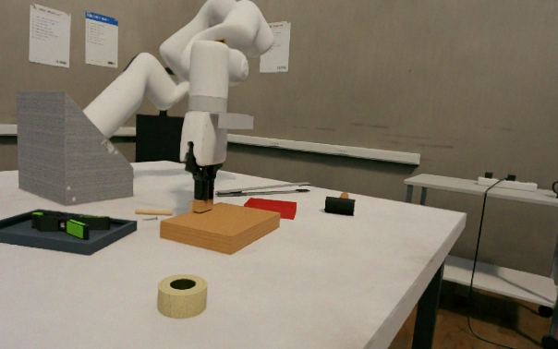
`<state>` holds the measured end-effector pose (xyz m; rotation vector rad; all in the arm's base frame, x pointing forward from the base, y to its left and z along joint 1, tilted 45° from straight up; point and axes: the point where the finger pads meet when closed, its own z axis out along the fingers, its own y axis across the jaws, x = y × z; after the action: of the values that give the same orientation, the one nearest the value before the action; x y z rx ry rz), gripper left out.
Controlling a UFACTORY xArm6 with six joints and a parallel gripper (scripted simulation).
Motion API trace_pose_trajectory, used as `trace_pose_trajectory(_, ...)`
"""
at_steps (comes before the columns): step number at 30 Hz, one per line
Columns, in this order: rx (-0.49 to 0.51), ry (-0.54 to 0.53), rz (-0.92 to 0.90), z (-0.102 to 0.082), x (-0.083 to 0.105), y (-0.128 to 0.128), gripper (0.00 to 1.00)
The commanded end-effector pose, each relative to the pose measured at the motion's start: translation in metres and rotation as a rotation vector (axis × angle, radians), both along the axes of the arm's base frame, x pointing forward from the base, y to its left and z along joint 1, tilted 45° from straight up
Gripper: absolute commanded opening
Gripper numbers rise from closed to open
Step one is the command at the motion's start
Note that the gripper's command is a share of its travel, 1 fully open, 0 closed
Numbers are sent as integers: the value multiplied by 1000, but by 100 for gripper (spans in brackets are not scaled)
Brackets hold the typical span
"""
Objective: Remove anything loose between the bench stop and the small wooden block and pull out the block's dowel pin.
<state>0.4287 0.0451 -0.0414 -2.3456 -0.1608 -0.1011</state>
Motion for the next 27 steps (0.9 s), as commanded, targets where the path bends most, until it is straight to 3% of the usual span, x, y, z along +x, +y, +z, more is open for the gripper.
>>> trace_pose_trajectory(1, -1, -3, -2, 0, 1, -1, 0)
trace_pose_trajectory(27, -1, -3, -2, -1, 1, 1, 0)
